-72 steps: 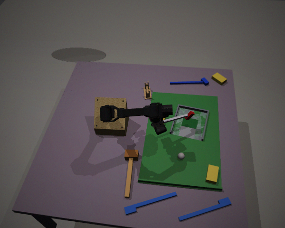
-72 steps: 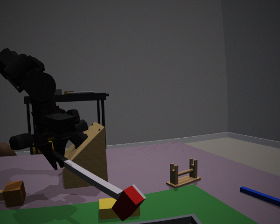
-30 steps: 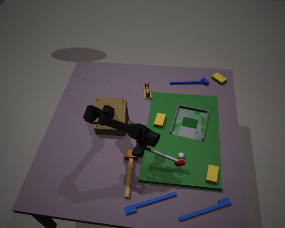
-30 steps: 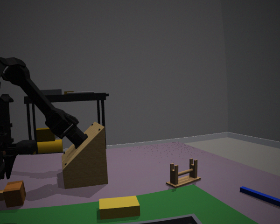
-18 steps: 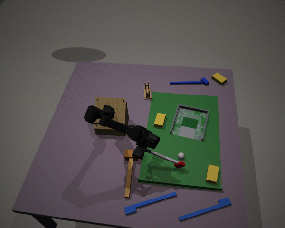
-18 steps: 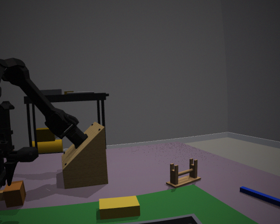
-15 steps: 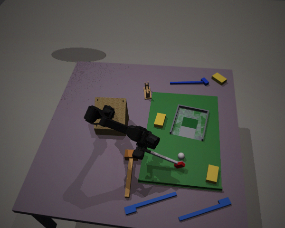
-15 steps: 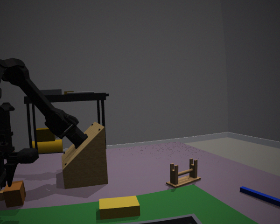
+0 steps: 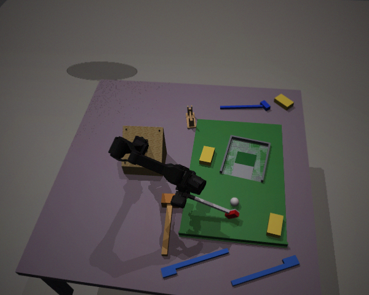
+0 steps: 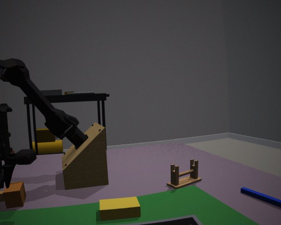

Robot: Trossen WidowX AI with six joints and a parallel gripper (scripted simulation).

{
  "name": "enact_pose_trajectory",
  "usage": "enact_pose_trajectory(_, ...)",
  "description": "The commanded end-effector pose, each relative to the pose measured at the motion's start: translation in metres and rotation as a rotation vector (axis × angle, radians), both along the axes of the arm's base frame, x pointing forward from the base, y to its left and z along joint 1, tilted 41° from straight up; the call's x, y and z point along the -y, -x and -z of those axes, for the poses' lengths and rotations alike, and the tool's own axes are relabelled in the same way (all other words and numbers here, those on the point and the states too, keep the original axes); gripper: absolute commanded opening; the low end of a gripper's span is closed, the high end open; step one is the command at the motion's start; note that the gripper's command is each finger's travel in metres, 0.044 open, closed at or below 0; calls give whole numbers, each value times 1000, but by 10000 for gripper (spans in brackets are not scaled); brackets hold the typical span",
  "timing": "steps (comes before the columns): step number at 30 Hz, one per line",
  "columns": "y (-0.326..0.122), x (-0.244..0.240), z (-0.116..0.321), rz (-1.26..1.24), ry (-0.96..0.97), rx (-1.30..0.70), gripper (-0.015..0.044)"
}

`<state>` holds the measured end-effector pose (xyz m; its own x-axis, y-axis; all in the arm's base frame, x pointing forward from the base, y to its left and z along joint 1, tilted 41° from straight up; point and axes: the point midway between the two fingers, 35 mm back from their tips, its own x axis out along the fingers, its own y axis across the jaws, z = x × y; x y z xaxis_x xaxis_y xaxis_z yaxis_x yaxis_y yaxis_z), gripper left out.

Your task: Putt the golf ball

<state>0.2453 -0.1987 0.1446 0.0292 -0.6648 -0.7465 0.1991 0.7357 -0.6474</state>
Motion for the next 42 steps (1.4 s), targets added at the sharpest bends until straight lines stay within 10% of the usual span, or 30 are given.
enact_pose_trajectory(1,1,12,-11,-1,5,10,0)
enact_pose_trajectory(24,-24,-85,77,-3,-4,9,0)
enact_pose_trajectory(42,-22,-125,32,-3,-7,8,0)
